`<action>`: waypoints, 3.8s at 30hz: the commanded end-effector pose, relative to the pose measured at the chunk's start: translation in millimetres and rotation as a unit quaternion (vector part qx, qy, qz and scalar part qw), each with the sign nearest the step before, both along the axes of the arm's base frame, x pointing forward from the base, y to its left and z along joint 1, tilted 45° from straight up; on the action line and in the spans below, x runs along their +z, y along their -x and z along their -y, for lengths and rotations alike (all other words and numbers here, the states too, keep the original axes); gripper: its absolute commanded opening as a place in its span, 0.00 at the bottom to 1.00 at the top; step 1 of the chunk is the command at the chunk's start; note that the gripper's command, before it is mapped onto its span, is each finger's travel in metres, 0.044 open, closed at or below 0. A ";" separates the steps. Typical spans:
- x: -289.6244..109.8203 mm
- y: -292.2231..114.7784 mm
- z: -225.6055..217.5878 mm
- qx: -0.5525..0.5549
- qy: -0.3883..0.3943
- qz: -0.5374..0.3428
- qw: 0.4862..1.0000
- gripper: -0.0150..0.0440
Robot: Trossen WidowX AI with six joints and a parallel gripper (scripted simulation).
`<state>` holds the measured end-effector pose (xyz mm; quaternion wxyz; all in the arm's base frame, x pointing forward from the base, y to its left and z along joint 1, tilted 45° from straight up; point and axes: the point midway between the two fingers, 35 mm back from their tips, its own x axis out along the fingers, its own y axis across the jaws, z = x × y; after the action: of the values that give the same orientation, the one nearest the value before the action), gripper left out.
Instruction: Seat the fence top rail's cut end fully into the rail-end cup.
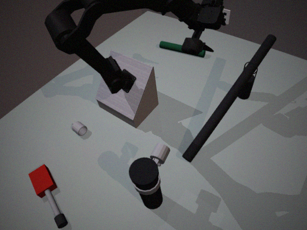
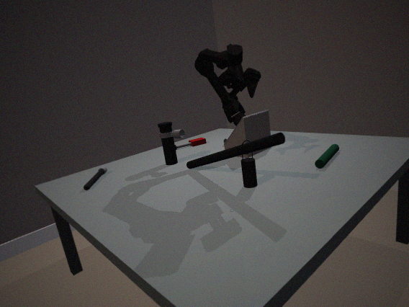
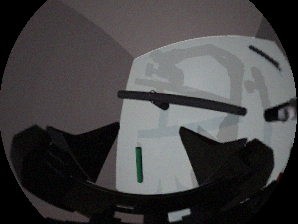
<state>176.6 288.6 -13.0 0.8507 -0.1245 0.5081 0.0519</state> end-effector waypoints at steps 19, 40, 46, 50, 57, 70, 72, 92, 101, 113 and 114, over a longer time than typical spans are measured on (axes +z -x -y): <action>120.6 -102.9 145.8 0.016 0.304 0.078 0.949 1.00; 200.8 -82.9 263.7 0.514 0.523 -0.116 0.670 1.00; 211.5 -72.4 282.0 0.586 0.551 -0.138 0.578 1.00; 213.2 -70.4 285.1 0.623 0.562 -0.152 0.522 1.00; 213.2 -70.4 285.1 0.623 0.562 -0.152 0.522 1.00; 206.2 -72.1 291.8 0.623 0.562 -0.152 0.523 1.00; 197.0 -73.9 300.9 0.623 0.562 -0.152 0.523 1.00; 176.1 -89.0 315.6 0.622 0.562 -0.151 0.523 1.00; 166.4 -98.2 321.7 0.622 0.562 -0.151 0.523 1.00; 153.3 -109.2 331.2 0.622 0.563 -0.151 0.523 1.00; 152.2 -110.0 332.0 0.622 0.564 -0.151 0.523 1.00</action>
<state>284.6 -40.6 145.3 0.2677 -0.8528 0.3459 0.2852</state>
